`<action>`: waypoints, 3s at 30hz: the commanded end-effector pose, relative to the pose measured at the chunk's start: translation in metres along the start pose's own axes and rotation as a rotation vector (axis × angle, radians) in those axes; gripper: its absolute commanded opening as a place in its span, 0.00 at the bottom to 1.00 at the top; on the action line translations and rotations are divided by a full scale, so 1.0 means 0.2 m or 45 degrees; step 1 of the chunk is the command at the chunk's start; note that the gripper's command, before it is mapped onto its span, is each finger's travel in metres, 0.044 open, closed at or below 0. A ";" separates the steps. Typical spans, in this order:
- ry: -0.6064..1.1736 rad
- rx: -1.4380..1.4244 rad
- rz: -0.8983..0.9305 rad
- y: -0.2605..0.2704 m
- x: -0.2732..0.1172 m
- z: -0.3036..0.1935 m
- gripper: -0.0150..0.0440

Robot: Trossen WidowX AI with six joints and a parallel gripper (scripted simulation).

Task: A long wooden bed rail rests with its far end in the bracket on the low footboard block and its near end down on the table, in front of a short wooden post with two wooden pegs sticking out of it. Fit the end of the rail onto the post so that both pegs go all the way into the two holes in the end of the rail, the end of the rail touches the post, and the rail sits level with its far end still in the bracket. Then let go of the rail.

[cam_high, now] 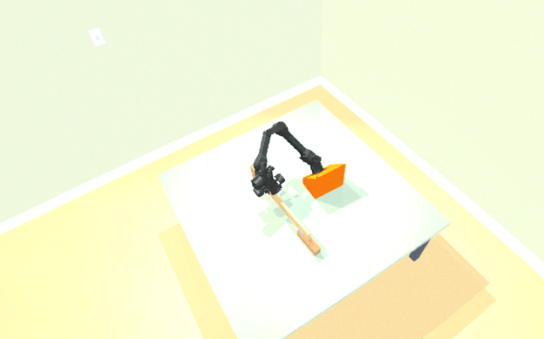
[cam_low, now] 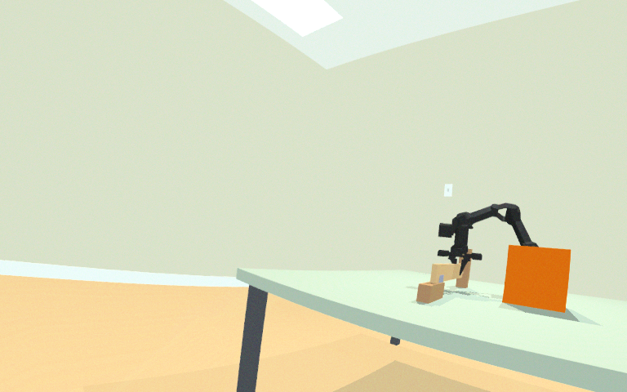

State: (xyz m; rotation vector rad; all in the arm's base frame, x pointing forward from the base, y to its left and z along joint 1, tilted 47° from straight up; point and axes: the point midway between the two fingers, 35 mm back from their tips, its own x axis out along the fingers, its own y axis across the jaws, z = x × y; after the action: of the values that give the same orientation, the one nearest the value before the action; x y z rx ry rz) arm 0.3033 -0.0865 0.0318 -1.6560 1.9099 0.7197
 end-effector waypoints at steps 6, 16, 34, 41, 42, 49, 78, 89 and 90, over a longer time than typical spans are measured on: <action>-0.019 0.002 -0.011 -0.01 -0.04 0.01 0.25; -0.019 0.002 -0.011 -0.01 -0.04 0.01 0.25; -0.019 0.002 -0.011 0.00 -0.03 0.01 0.25; -0.019 0.002 -0.011 0.00 -0.03 0.01 0.25; -0.019 0.002 -0.011 0.00 -0.03 0.01 0.25; -0.019 0.002 -0.011 0.00 -0.02 0.01 0.25; -0.019 0.002 -0.011 0.00 -0.03 -0.01 0.25; -0.018 0.002 -0.011 0.00 -0.02 -0.02 0.25; -0.018 0.002 -0.011 0.00 -0.02 -0.02 0.25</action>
State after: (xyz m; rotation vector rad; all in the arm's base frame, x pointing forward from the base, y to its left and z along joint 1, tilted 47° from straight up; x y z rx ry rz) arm 0.3031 -0.0862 0.0367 -1.6467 1.8963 0.7233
